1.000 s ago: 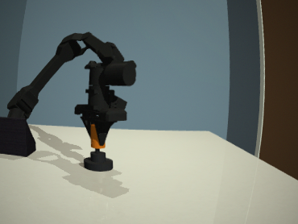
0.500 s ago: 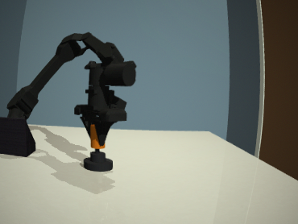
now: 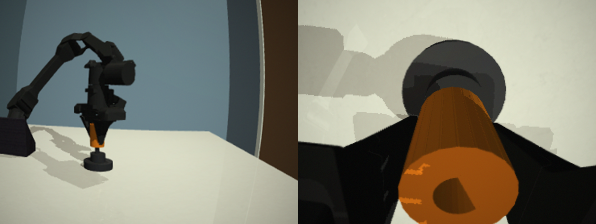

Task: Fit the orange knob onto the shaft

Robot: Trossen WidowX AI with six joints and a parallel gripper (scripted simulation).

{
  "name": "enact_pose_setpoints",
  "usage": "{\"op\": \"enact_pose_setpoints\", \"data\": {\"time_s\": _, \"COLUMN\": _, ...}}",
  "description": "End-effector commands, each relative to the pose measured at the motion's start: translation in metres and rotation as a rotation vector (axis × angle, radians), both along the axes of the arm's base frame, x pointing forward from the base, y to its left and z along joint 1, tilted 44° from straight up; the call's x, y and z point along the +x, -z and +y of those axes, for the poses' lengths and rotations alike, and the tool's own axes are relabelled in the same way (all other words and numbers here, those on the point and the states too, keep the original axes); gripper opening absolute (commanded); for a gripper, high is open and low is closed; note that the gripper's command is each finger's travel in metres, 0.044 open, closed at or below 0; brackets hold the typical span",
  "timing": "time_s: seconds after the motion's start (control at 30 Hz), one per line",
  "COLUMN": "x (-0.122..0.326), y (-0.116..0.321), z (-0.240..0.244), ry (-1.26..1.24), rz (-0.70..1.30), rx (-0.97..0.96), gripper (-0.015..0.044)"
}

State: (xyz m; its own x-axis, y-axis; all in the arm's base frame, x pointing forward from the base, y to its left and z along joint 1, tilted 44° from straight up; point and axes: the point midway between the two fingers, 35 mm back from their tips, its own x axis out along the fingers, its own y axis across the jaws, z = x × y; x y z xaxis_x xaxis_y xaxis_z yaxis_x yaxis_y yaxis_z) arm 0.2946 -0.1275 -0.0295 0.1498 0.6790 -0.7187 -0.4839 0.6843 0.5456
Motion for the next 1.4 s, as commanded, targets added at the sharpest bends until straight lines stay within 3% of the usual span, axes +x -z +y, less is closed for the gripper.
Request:
{"op": "enact_pose_setpoints", "data": {"time_s": 0.0, "x": -0.0003, "y": -0.0021, "z": -0.0028, "ry": -0.001, "rz": -0.004, "rx": -0.006, "gripper": 0.0}}
{"op": "enact_pose_setpoints", "data": {"time_s": 1.37, "x": 0.0012, "y": 0.0038, "z": 0.0015, "ry": 0.003, "rz": 0.0, "rx": -0.005, "gripper": 0.0}}
